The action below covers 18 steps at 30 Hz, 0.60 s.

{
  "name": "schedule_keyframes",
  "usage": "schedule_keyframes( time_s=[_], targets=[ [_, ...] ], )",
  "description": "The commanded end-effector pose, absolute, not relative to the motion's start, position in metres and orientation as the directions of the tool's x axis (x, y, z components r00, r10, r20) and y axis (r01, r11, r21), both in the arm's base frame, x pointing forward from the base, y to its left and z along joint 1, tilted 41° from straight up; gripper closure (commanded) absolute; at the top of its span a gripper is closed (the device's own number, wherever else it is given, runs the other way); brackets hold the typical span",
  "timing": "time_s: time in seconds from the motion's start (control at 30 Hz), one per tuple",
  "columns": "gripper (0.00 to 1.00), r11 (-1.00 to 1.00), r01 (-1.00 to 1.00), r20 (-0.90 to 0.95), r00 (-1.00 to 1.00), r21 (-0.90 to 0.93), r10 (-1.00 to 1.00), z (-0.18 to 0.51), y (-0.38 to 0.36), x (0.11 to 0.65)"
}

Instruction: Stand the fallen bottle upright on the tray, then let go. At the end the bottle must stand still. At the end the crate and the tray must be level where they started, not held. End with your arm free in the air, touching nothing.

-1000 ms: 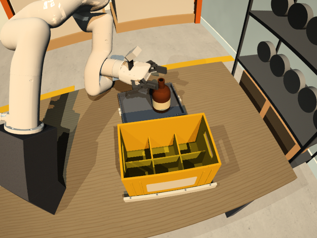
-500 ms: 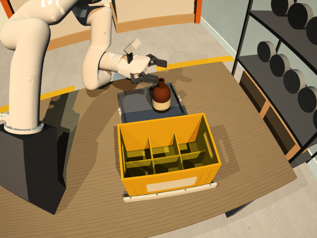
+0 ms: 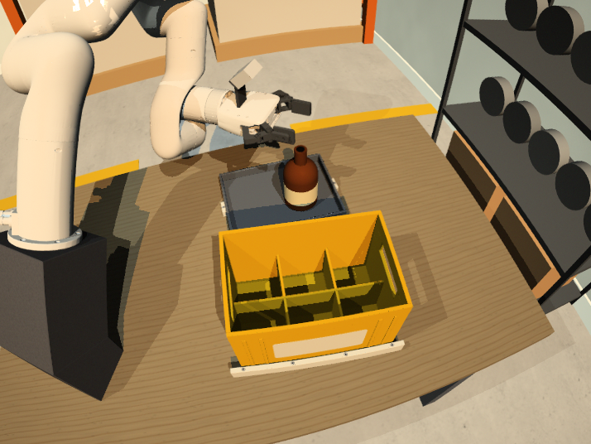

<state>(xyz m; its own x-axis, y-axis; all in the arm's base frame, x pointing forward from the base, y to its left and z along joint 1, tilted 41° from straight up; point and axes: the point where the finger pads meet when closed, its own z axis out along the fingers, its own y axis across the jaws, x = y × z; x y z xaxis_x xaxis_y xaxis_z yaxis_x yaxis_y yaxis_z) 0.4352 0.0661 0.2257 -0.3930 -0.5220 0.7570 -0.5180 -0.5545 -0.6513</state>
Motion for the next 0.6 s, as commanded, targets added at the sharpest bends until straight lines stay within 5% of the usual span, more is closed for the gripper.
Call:
schedule_keyframes(
  time_s=[0.0, 0.57],
  targets=[
    [0.00, -0.554, -0.517, 0.756, -0.394, -0.652, -0.522, 0.2306, 0.0630, 0.4328],
    [0.00, -0.554, -0.517, 0.756, -0.394, -0.652, -0.522, 0.2359, 0.0594, 0.4301]
  ],
)
